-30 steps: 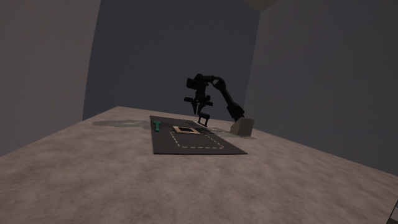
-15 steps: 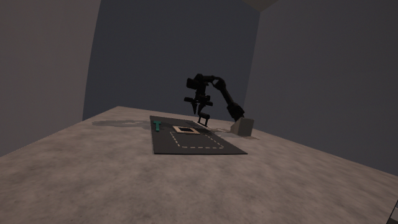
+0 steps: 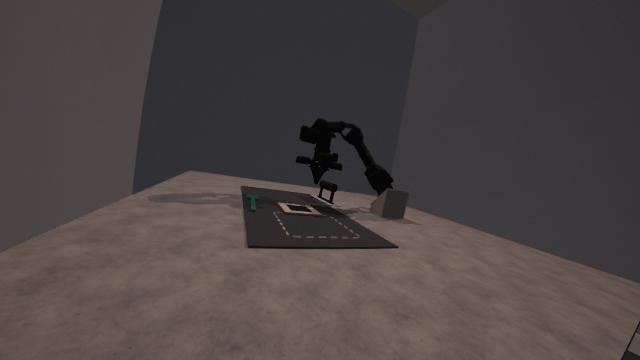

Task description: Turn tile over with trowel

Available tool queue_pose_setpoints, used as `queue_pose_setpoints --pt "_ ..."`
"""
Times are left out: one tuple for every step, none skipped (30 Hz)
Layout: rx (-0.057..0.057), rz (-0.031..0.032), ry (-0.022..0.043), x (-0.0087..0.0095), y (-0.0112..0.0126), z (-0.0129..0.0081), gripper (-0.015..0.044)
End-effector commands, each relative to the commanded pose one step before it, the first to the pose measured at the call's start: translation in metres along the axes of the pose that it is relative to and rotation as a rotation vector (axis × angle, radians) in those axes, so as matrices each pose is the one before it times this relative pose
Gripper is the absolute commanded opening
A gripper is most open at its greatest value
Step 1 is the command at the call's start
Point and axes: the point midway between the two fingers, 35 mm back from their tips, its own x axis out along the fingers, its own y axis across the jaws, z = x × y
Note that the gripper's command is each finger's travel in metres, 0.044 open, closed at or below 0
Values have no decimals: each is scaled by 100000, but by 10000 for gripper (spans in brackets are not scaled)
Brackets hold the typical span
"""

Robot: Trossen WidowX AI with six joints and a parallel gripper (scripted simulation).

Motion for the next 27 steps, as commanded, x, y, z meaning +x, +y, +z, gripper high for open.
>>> queue_pose_setpoints --pt "0 -7 2 0 -1 0 0" --pt "0 0 0 0 0 0 0" --pt "0 0 0 0 0 0 0" --pt "0 0 0 0 0 0 0" --pt "0 0 0 0 0 0 0" --pt "0 0 0 0 0 0 26" --pt "0 0 0 0 0 0 52" --pt "0 0 0 0 0 0 79" --pt "0 0 0 0 0 0 100" --pt "0 0 0 0 0 0 126" --pt "-6 18 -41 -228 -12 8 152" --pt "-16 -6 -81 -688 -39 18 179" --pt "-21 8 -76 -1154 -25 16 205" --pt "-12 25 -1 -1161 26 -1 231" --pt "-3 22 36 -699 40 -10 257" --pt "0 8 18 -233 17 -5 284" --pt "0 0 0 0 0 0 300" --pt "0 0 0 0 0 0 300" --pt "265 18 -112 8 17 -20 300" --pt "796 53 -336 23 52 -59 300" --pt "1326 89 -559 38 86 -98 300" --pt "1857 125 -780 53 119 -138 300" --pt "2387 162 -998 65 150 -178 300" --pt "2916 200 -1213 77 179 -218 300" --pt "3182 219 -1315 79 189 -239 300" --pt "3183 221 -1307 75 182 -241 300" --pt "3181 221 -1299 70 176 -243 300"
